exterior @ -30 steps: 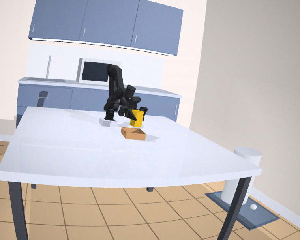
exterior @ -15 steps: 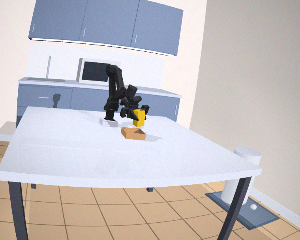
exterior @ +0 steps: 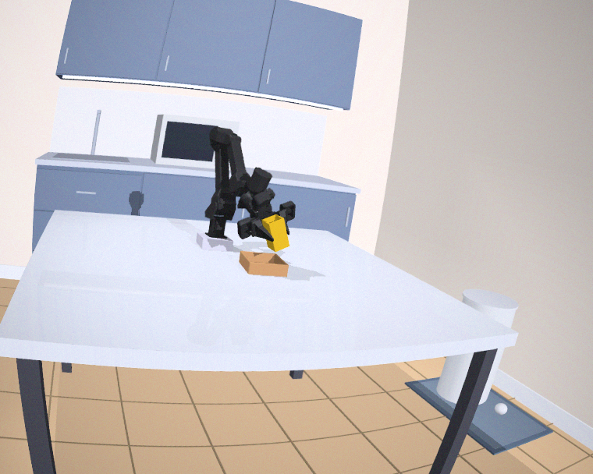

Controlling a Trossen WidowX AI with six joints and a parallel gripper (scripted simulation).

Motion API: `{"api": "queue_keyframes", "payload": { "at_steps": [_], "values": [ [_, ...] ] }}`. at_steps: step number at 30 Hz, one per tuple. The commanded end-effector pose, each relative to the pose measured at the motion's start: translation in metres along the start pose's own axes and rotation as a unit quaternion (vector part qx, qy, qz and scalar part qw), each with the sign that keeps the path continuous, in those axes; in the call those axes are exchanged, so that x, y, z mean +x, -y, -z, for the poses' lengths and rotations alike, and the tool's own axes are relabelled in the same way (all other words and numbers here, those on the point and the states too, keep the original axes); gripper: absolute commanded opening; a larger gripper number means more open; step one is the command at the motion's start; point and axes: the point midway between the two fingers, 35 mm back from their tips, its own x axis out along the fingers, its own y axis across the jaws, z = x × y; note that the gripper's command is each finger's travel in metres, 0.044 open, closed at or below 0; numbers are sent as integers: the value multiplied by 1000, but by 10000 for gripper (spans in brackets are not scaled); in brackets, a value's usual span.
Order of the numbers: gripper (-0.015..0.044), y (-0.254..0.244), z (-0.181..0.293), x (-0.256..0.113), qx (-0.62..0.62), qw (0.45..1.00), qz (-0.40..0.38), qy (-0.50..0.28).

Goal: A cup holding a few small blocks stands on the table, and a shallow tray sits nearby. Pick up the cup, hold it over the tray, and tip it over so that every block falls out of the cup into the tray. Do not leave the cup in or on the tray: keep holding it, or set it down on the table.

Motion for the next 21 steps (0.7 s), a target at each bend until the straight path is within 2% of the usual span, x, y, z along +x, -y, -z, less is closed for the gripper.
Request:
{"api": "queue_keyframes", "payload": {
  "at_steps": [1, 21],
  "values": [
    [0, 0, -1, 0, 42, 999, 0, 3],
    [0, 0, 0, 2, 257, 966, 0, 3]
  ]
}}
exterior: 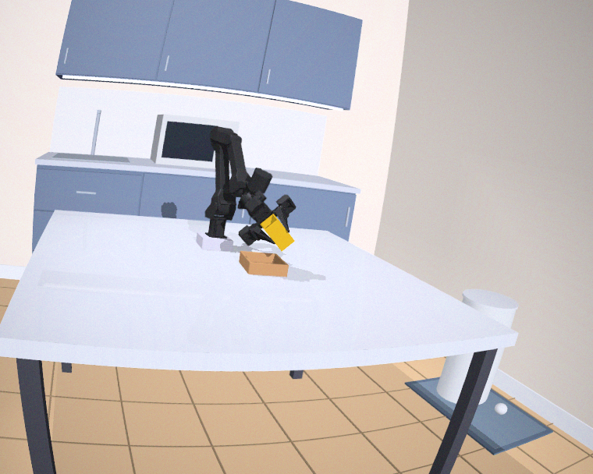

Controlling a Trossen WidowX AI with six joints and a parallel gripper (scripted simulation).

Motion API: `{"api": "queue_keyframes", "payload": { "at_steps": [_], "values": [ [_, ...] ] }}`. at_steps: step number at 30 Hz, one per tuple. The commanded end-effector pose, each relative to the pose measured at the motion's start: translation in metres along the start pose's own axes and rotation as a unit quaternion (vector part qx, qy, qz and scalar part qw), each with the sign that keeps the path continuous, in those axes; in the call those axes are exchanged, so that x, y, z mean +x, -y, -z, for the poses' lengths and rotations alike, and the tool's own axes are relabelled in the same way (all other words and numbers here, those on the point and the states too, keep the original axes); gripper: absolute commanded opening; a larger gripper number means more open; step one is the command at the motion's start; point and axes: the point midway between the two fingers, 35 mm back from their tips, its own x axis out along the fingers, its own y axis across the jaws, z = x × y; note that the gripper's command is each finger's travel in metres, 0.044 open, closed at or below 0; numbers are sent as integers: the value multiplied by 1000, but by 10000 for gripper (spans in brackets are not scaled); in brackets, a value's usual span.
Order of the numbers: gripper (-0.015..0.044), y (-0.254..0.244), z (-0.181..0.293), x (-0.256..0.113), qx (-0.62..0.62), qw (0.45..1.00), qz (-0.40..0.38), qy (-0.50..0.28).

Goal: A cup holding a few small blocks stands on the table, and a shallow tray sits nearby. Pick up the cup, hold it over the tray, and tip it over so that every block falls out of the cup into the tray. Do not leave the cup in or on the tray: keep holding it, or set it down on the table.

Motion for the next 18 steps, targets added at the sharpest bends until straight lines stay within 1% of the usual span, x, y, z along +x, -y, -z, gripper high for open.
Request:
{"api": "queue_keyframes", "payload": {
  "at_steps": [1, 18],
  "values": [
    [0, 0, -1, 0, 42, 999, -1, 2],
    [0, 0, 0, 1, 226, 974, -1, 2]
  ]
}}
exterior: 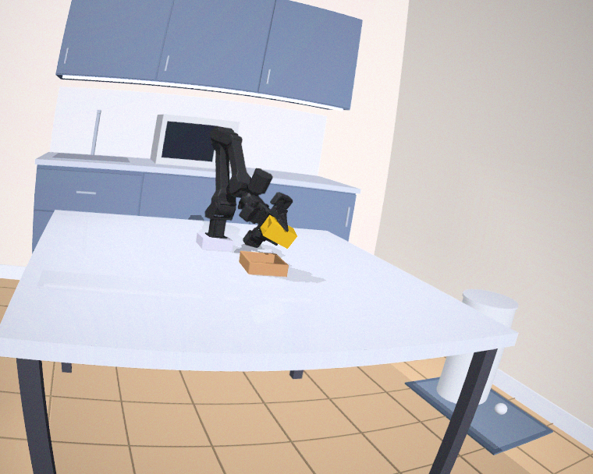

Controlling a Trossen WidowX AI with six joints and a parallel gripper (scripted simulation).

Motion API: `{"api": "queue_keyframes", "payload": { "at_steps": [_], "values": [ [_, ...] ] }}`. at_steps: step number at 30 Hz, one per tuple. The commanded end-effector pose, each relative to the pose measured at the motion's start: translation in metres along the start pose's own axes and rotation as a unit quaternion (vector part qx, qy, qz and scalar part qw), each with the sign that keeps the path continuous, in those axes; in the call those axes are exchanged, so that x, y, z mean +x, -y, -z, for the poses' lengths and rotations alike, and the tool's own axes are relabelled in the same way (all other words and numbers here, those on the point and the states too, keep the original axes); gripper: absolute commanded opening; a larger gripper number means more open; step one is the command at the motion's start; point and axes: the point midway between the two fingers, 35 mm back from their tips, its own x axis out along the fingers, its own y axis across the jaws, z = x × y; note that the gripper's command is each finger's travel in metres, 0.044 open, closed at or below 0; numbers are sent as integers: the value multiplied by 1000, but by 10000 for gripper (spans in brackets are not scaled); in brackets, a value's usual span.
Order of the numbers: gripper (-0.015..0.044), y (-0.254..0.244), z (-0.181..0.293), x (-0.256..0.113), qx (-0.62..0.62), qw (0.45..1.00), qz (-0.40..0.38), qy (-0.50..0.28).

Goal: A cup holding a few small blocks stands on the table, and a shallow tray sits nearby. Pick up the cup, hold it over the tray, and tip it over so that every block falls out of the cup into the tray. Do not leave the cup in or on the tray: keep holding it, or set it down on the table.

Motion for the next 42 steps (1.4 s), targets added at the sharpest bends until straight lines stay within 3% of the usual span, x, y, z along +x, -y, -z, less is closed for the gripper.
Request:
{"api": "queue_keyframes", "payload": {
  "at_steps": [1, 21, 42],
  "values": [
    [0, -1, 0, 0, 42, 999, -2, 2],
    [0, 0, 0, 2, 257, 966, -2, 1],
    [0, 0, 1, 3, 470, 882, -3, 1]
  ]
}}
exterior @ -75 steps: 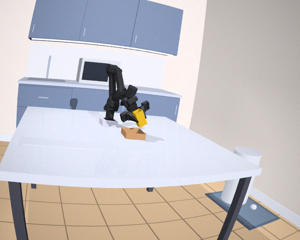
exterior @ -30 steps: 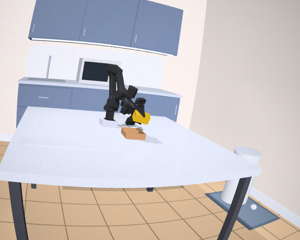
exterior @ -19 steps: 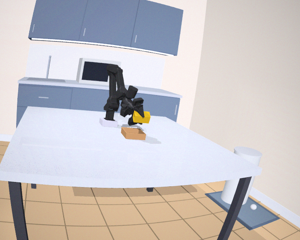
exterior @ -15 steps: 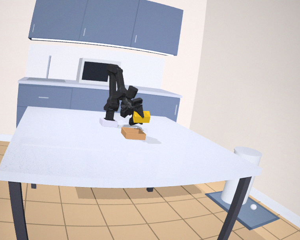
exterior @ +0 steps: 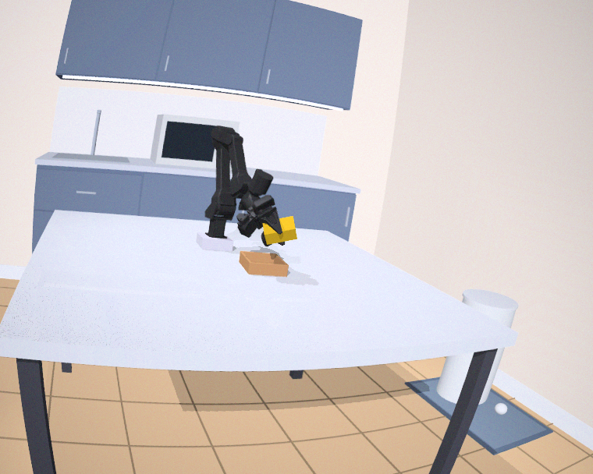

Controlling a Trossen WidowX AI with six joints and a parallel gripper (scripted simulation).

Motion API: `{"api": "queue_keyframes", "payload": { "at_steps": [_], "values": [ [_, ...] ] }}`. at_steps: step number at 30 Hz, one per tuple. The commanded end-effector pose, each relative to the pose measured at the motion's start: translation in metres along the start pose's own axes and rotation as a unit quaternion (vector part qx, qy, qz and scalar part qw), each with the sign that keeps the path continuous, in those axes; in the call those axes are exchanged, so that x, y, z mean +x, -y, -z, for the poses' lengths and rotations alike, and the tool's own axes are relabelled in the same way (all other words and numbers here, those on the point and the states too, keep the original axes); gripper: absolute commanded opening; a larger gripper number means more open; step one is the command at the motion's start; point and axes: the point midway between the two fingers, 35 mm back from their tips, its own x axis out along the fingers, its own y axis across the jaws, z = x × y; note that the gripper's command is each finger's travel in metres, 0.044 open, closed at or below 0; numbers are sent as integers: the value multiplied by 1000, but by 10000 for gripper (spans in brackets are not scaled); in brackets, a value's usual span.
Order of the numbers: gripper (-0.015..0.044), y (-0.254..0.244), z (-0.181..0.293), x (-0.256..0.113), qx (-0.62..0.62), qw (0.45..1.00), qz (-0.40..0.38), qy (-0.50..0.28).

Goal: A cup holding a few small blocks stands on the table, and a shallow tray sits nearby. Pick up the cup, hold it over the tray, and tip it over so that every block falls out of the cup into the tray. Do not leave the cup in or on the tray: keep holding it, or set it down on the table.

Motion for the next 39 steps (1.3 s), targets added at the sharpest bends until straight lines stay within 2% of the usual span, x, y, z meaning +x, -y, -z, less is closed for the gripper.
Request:
{"api": "queue_keyframes", "payload": {
  "at_steps": [1, 17, 33, 39],
  "values": [
    [0, -1, 0, 0, 42, 999, -3, 0],
    [0, 0, 0, 1, 215, 977, -3, -1],
    [0, 0, 0, 2, 381, 924, -2, -1],
    [0, 1, 0, 3, 397, 918, -2, -1]
  ]
}}
